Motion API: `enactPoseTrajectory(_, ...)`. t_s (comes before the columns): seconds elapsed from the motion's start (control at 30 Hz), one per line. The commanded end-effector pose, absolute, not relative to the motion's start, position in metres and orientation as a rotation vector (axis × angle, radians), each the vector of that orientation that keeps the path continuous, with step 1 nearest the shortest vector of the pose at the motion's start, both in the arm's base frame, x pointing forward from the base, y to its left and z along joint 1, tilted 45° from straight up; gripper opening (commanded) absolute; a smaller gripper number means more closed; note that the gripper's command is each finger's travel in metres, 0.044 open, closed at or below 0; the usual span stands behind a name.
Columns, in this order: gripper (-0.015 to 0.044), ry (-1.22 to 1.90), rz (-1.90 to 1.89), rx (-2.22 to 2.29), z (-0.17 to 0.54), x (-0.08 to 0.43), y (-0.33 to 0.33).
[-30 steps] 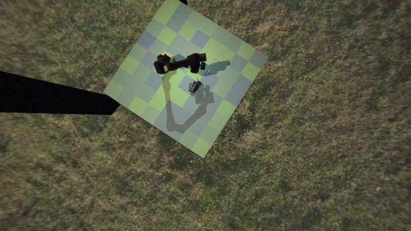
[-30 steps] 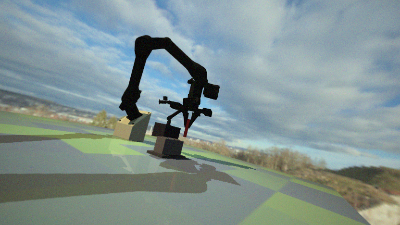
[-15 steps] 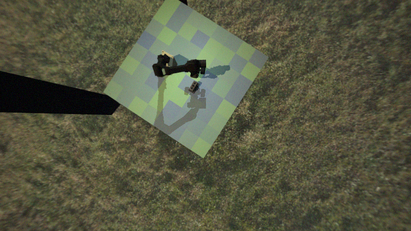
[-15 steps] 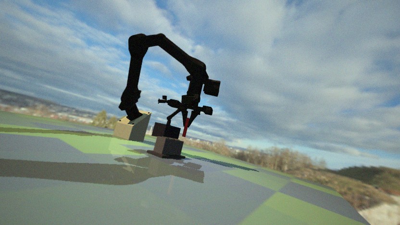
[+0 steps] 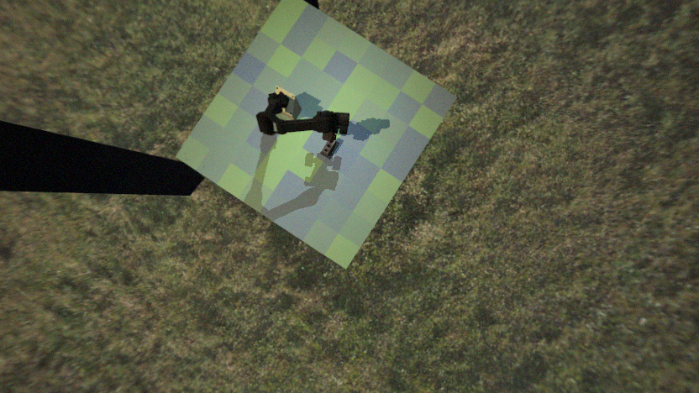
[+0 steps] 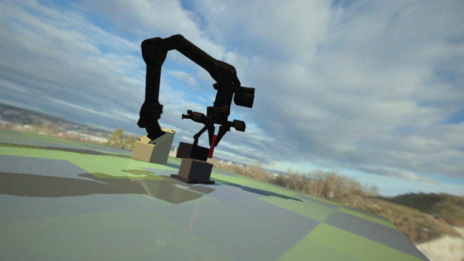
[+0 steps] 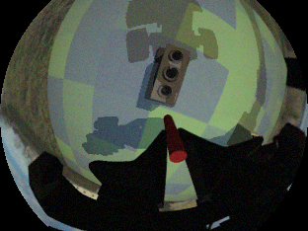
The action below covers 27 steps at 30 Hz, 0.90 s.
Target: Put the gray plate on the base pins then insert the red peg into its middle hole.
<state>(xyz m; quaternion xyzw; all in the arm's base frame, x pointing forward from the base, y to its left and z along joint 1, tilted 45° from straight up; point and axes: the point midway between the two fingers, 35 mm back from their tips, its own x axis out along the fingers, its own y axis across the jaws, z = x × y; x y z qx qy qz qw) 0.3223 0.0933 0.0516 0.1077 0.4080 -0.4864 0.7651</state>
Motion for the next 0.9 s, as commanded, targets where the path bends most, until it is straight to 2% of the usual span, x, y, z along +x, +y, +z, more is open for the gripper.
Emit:
enactPoseTrajectory(0.0,0.0000,0.878,-1.053,0.233,0.064,0.330,0.085)
enactPoseTrajectory(0.87,0.0000,0.859,-1.066,0.219,0.100,0.345,0.050)
